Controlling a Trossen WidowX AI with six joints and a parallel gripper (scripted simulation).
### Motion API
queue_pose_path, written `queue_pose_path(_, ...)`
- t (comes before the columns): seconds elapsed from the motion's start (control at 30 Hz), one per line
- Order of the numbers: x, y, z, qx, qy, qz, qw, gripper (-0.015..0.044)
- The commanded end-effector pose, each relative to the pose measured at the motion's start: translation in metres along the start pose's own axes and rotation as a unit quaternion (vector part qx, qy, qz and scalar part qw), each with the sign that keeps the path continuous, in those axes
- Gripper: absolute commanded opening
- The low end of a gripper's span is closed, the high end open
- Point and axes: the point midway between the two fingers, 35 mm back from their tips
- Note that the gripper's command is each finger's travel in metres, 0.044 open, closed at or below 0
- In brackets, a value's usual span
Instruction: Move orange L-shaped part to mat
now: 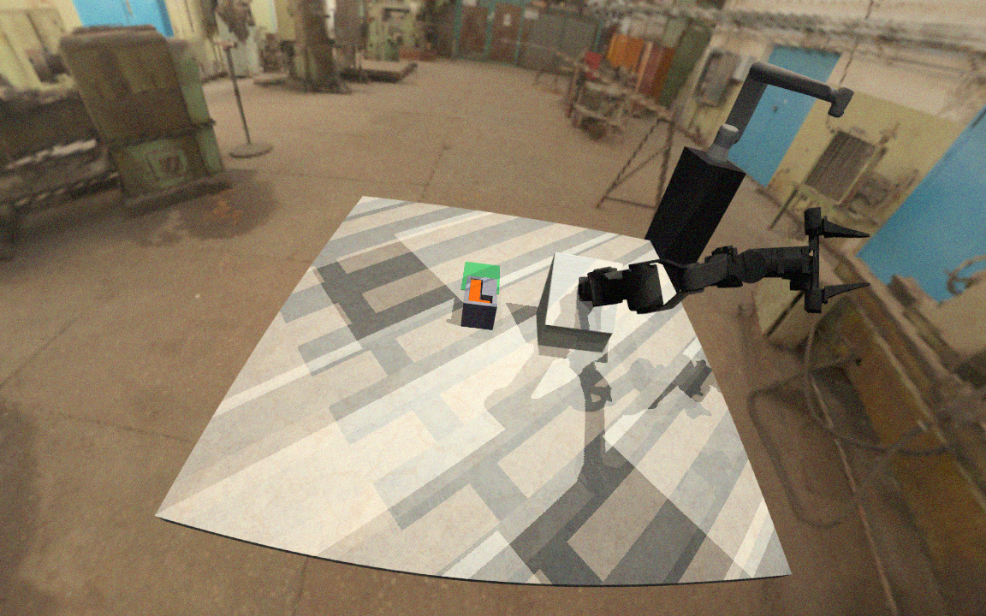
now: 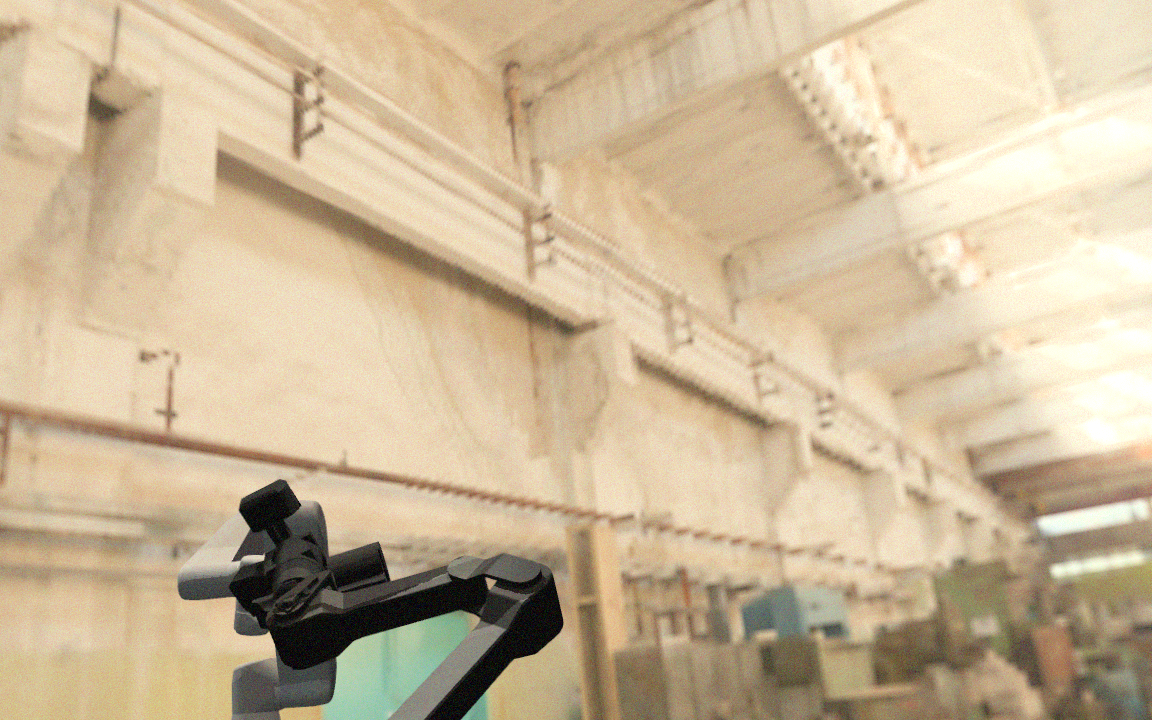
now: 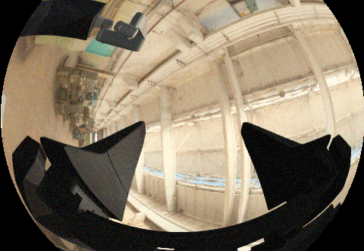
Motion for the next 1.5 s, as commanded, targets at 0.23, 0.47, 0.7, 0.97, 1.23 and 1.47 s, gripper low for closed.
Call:
queue_pose_path(0.23,0.015,-0.009,-0.068,-0.084,-0.022,-0.048,0.995,0.0190)
queue_pose_path(0.47,0.005,-0.050,-0.173,-0.223,-0.041,-0.063,0.972,0.0180)
queue_pose_path(0.7,-0.012,-0.105,-0.255,-0.367,-0.080,-0.060,0.925,0.0180)
queue_pose_path(0.97,-0.052,-0.222,-0.354,-0.581,-0.156,0.035,0.798,0.0180)
queue_pose_path(1.23,-0.116,-0.362,-0.391,-0.719,-0.157,0.177,0.653,0.0180)
queue_pose_path(1.47,-0.167,-0.513,-0.370,-0.780,-0.200,0.429,0.409,0.0180)
Point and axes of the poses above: the point midway between the two fingers, 35 mm back from their tips, its own y axis out along the fingers, its own z axis across the jaws, x = y × z
